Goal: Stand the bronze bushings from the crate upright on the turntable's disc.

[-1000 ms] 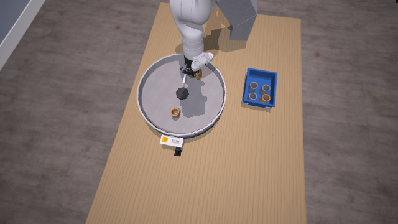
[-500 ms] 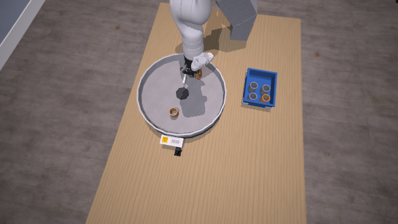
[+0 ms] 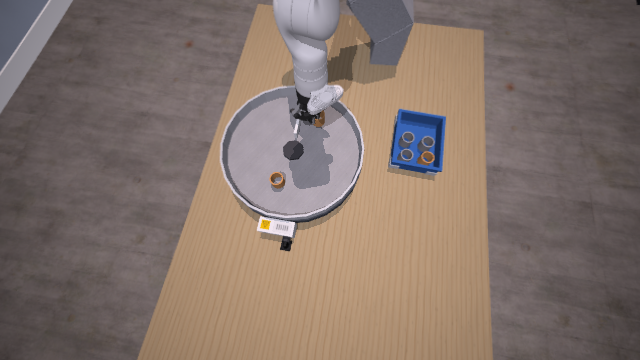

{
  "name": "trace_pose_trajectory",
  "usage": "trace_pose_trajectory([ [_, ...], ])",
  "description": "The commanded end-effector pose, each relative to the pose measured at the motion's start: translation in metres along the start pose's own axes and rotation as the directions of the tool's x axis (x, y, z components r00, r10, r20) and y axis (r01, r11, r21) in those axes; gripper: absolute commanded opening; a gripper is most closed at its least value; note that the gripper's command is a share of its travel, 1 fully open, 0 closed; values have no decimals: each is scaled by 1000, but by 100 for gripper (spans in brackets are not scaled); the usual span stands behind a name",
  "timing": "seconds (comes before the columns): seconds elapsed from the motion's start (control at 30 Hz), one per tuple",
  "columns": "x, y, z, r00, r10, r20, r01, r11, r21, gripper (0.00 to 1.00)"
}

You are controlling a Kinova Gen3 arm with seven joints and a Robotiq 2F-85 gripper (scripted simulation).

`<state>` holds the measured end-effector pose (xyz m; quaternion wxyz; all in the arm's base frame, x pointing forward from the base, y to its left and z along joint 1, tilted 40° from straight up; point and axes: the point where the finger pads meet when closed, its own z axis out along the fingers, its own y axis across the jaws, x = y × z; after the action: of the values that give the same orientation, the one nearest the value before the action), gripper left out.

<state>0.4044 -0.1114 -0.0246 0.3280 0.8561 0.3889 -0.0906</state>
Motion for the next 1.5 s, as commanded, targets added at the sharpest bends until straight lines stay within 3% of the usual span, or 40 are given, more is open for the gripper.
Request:
trace_pose_trajectory([
  [0.0,0,0,2,1000,0,0,0,1000,0,0],
  [0.77,0,0,30,1000,0,0,0,1000,0,0],
  [1.47,0,0,32,1000,0,0,0,1000,0,0],
])
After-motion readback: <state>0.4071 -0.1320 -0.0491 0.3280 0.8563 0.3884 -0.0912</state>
